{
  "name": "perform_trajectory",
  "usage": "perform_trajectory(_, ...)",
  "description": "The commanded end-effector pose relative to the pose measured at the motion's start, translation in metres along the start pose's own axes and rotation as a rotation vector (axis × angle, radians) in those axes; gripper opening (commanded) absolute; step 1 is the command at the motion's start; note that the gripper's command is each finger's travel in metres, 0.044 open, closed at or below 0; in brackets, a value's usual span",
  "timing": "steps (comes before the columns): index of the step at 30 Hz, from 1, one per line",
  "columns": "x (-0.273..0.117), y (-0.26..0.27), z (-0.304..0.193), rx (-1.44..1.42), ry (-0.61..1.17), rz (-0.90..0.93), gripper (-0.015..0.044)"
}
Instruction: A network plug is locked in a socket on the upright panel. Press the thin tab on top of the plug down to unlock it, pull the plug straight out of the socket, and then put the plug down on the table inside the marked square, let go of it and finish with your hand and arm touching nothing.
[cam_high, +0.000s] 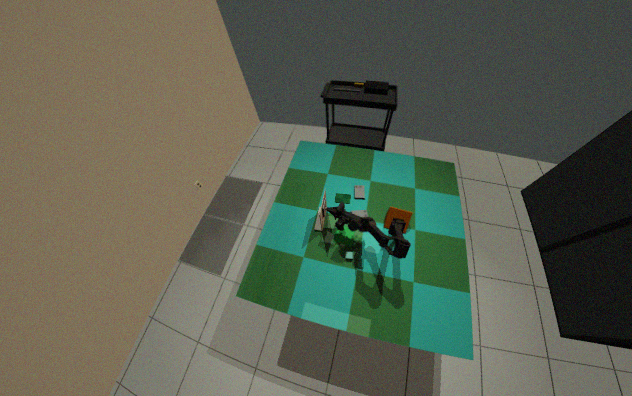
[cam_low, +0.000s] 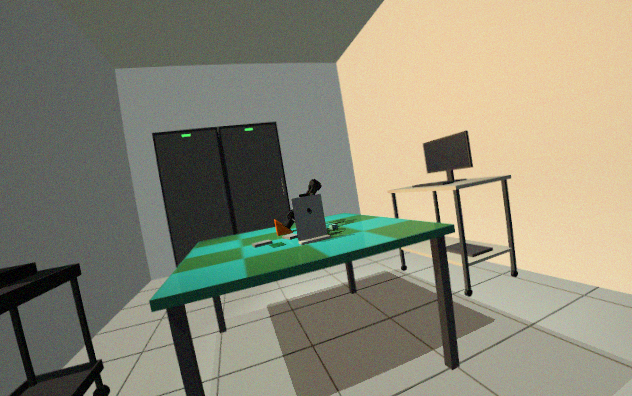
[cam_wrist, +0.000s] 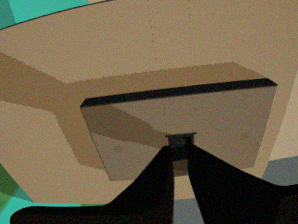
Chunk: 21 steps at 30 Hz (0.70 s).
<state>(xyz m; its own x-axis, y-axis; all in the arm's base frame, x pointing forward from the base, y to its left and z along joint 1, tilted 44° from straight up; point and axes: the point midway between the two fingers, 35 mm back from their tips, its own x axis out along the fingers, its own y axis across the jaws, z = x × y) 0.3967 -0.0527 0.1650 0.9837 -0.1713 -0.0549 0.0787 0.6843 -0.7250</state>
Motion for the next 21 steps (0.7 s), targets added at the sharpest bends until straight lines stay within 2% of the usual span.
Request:
perform_trajectory(1, -0.005, 0.000, -0.002, 0.002, 0.005, 0.000, 0.0000)
perform_trajectory(21, -0.017, 0.001, -0.004, 0.002, 0.006, 0.001, 0.0000)
